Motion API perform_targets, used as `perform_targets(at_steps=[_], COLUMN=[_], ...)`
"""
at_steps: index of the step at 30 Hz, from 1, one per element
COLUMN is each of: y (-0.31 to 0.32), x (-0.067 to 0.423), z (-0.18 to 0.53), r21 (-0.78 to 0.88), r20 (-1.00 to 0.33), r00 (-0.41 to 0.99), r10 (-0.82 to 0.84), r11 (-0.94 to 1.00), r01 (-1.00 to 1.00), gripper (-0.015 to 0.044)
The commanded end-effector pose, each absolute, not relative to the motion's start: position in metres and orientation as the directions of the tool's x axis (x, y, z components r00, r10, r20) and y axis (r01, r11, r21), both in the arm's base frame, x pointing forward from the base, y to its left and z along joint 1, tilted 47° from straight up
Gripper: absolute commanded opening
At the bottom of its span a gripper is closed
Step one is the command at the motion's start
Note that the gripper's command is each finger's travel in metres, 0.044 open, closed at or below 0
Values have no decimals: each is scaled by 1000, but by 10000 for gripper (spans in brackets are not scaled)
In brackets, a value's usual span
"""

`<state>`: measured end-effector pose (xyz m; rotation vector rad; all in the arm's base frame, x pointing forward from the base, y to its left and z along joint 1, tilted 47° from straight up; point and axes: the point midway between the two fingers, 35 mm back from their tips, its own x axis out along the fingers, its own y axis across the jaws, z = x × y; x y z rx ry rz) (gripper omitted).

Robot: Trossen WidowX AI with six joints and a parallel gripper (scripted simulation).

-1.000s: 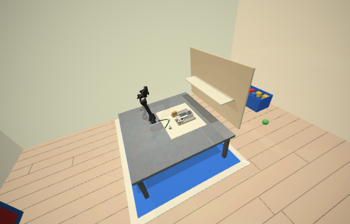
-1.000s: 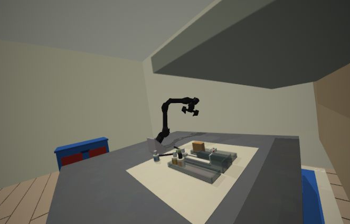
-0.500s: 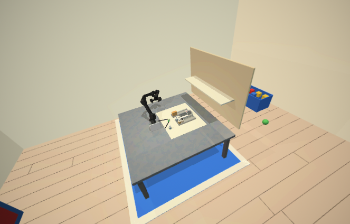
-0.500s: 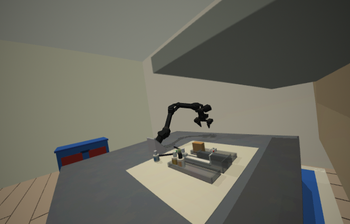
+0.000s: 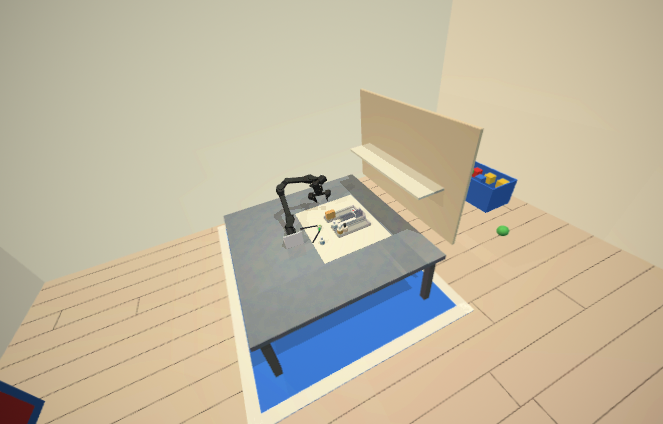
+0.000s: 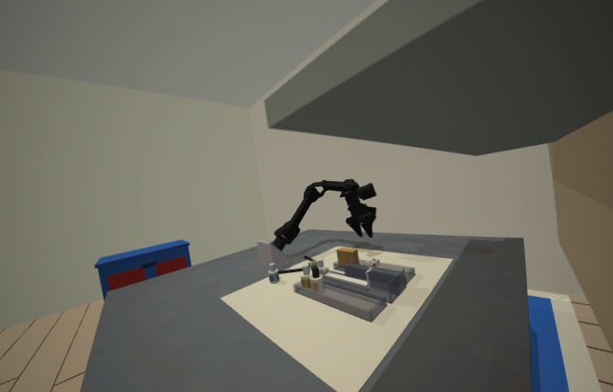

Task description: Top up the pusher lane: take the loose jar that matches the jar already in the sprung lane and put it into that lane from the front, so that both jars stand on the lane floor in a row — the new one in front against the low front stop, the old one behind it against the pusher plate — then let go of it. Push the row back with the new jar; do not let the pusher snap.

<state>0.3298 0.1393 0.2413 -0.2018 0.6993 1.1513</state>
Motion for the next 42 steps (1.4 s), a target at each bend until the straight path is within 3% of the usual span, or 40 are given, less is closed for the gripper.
perform_targets(at_steps=[1,15,25,30,42], y=[86,-43,-140,-151,-122], x=[348,336,235,193,193], z=[195,91,-8,-30,-56], r21=[266,386,626,715,720], r20=[-674,-787,-766,-695,-691], r00=[253,226,55,16,16], r10=[694,574,641,718,722], r11=[547,744,762,694,690], r01=[-794,-545,-164,-76,-74], gripper=[440,440,440,440,440])
